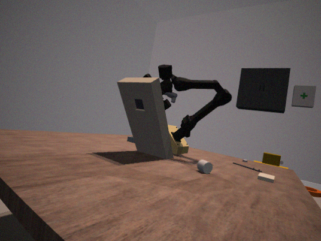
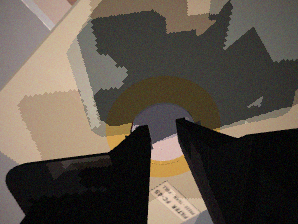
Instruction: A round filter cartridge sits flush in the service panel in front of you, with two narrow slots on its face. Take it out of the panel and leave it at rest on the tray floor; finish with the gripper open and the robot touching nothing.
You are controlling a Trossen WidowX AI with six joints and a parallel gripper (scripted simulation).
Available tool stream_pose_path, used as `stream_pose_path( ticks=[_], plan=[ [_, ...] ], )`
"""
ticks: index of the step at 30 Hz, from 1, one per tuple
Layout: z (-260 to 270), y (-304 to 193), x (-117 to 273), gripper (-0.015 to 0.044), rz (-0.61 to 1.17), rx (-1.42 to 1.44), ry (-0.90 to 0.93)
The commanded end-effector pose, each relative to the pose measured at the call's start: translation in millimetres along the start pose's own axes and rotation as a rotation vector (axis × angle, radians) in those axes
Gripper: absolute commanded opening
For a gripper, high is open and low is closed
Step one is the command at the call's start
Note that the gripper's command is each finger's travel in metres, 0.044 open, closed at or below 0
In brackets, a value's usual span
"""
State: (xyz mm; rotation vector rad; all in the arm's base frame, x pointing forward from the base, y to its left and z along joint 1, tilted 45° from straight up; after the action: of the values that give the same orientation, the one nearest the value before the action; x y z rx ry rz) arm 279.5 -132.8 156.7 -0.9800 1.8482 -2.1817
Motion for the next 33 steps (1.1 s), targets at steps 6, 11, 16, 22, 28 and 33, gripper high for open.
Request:
stream_pose_path(
  ticks=[6, 11, 16, 22, 28, 33],
  plan=[
    [4, 3, 35, 0.0000, -0.021, 0.000, 0.001],
    [2, 1, 55, 0.0000, -0.019, 0.004, -0.002],
    [0, -2, 69, 0.0000, -0.012, 0.005, -0.001],
    [-6, 3, 68, 0.0000, -0.012, 0.005, -0.001],
    [-21, 15, 66, 0.0000, -0.012, 0.005, -0.002],
    [-35, 26, 64, 0.0000, -0.012, 0.005, -0.002]
  ],
)
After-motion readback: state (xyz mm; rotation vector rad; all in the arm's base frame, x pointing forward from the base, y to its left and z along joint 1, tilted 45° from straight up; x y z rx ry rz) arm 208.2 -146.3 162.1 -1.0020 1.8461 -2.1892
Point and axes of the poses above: the point midway between the two fingers, 35 mm back from their tips, its own x axis back along the fingers, its own z axis across the jaws, y = z × x, the point moved 7 cm from there along x, back along the fingers, and after that the axes turned 5 degrees about -x, right-handed, at the moved point
